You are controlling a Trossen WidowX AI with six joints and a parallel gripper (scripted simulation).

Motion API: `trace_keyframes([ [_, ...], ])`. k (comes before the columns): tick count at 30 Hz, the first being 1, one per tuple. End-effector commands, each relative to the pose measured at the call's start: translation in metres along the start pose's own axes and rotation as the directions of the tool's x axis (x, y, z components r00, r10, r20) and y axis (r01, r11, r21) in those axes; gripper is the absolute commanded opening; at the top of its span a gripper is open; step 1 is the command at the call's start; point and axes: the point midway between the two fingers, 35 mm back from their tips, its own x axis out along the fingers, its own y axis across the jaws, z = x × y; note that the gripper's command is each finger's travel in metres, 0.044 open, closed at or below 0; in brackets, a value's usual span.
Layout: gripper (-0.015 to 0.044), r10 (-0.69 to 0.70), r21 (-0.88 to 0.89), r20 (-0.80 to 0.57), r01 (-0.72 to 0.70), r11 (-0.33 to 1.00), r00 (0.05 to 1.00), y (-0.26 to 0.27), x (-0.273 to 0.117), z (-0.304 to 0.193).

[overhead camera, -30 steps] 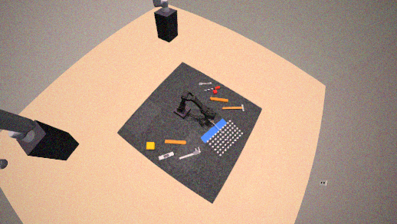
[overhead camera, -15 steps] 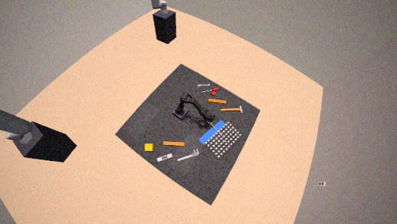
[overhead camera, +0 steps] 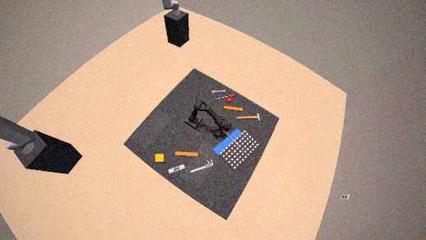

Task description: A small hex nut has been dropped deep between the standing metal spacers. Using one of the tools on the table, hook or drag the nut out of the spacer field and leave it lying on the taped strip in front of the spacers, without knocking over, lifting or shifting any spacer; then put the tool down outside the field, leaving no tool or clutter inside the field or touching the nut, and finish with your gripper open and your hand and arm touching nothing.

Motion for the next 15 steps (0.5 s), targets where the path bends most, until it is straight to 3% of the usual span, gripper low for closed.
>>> trace_keyframes([
  [1,0.0,0.008,-0.007,0.008,-0.008,1.0,1.0,0.0026,-0.0009,0.0063],
  [15,0.0,0.008,-0.007,0.009,-0.008,1.0,1.0,0.0027,0.0012,0.0149],
])
